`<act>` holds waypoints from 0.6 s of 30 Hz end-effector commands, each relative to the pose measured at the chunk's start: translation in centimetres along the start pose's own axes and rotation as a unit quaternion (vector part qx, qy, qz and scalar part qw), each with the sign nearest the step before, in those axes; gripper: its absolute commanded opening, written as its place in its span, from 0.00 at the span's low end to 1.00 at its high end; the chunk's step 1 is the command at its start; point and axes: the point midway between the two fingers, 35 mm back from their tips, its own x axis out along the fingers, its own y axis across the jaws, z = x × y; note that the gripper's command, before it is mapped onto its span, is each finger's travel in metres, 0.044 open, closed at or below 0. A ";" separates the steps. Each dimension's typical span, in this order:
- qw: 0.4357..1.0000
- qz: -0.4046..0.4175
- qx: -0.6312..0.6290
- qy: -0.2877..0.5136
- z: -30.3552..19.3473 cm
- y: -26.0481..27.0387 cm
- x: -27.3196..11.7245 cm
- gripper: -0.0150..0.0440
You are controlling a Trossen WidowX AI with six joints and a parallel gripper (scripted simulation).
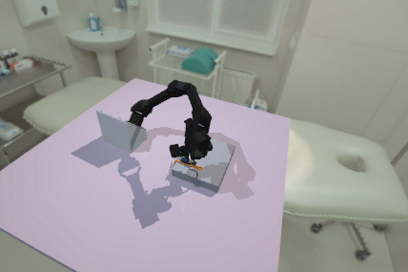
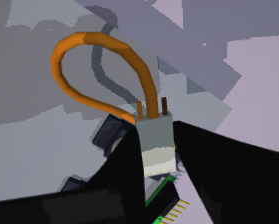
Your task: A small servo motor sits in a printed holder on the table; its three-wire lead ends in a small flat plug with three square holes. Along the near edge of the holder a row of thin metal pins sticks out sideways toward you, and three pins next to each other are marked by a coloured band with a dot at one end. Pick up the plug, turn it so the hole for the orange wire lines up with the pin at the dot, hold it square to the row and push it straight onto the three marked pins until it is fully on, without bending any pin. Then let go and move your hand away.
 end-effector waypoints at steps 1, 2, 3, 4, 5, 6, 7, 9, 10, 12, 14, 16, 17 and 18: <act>0.998 -0.002 0.067 -0.001 -0.9 -0.3 -0.2 0.25; 0.996 -0.002 0.084 -0.001 -1.1 -0.4 -0.3 0.25; 0.995 -0.002 0.102 -0.001 -1.4 -0.4 -0.4 0.25; 0.993 -0.002 0.119 -0.001 -1.6 -0.5 -0.4 0.25; 0.991 -0.002 0.137 -0.001 -1.9 -0.6 -0.5 0.25; 0.988 -0.002 0.154 -0.001 -2.1 -0.6 -0.5 0.25; 0.985 -0.002 0.171 -0.001 -2.3 -0.7 -0.5 0.25; 0.979 -0.002 0.205 0.000 -2.8 -0.8 -0.6 0.25; 0.975 -0.002 0.222 0.000 -3.1 -0.9 -0.7 0.25; 0.967 -0.002 0.256 0.000 -3.6 -1.0 -0.7 0.25; 0.957 -0.002 0.290 0.000 -4.1 -1.1 -0.8 0.25; 0.946 -0.002 0.323 0.000 -4.6 -1.3 -0.8 0.25; 0.940 -0.002 0.340 0.000 -4.9 -1.3 -0.9 0.25; 0.934 -0.002 0.356 0.000 -5.1 -1.4 -0.9 0.25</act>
